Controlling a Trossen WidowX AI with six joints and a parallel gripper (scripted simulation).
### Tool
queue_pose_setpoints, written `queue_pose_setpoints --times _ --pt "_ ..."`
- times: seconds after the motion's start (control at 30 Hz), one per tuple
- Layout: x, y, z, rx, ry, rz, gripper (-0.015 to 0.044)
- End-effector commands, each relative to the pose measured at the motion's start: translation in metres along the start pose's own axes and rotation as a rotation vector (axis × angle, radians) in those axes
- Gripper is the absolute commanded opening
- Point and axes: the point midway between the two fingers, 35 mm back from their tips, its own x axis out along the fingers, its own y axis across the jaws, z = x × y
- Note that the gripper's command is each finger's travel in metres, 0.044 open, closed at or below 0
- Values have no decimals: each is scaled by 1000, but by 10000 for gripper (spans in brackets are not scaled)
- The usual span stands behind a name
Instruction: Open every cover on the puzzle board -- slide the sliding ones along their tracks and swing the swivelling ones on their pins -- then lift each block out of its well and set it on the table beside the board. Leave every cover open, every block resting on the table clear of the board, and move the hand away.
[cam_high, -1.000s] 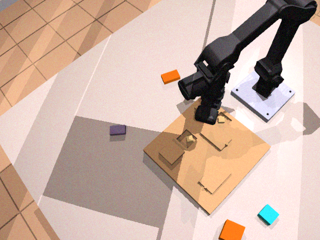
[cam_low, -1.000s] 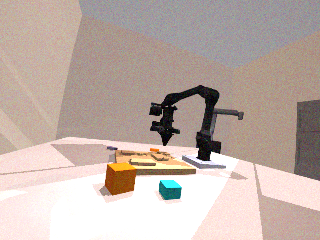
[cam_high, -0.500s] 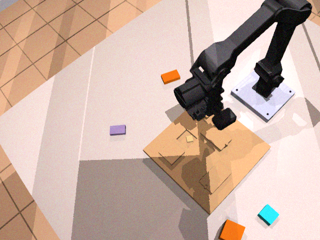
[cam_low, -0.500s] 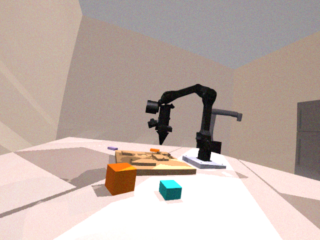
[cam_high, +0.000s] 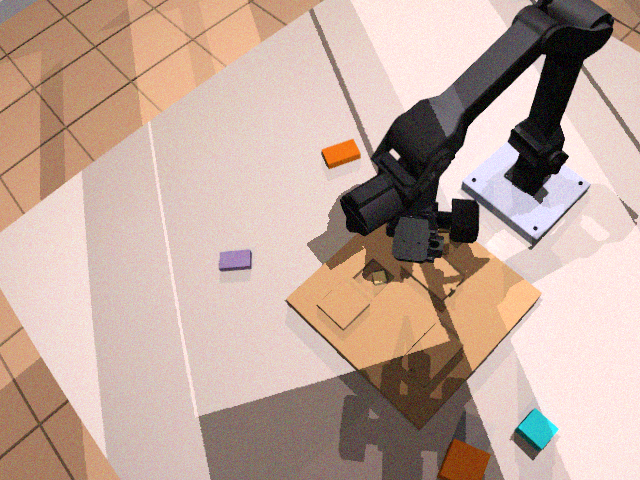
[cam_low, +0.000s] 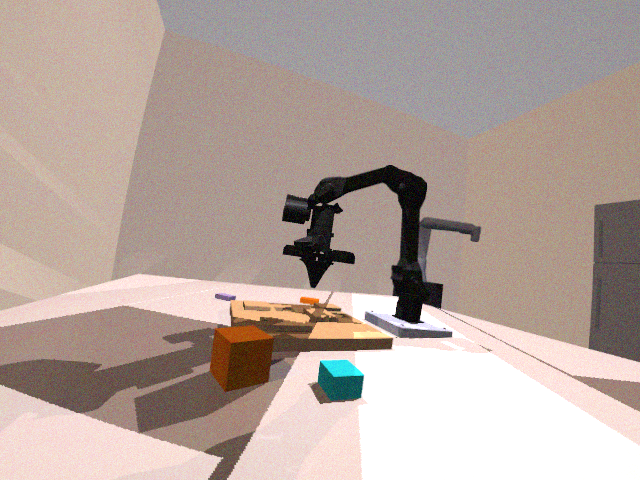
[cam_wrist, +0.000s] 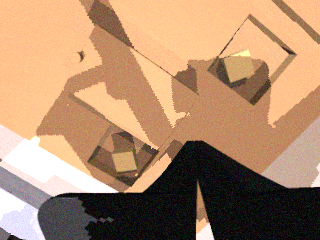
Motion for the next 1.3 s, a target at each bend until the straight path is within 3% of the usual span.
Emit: queue_pose_setpoints --times 0.0,1.27 --pt "2 -3 30 -879 -3 15 0" --pt "5 -4 32 -914 -3 15 0"
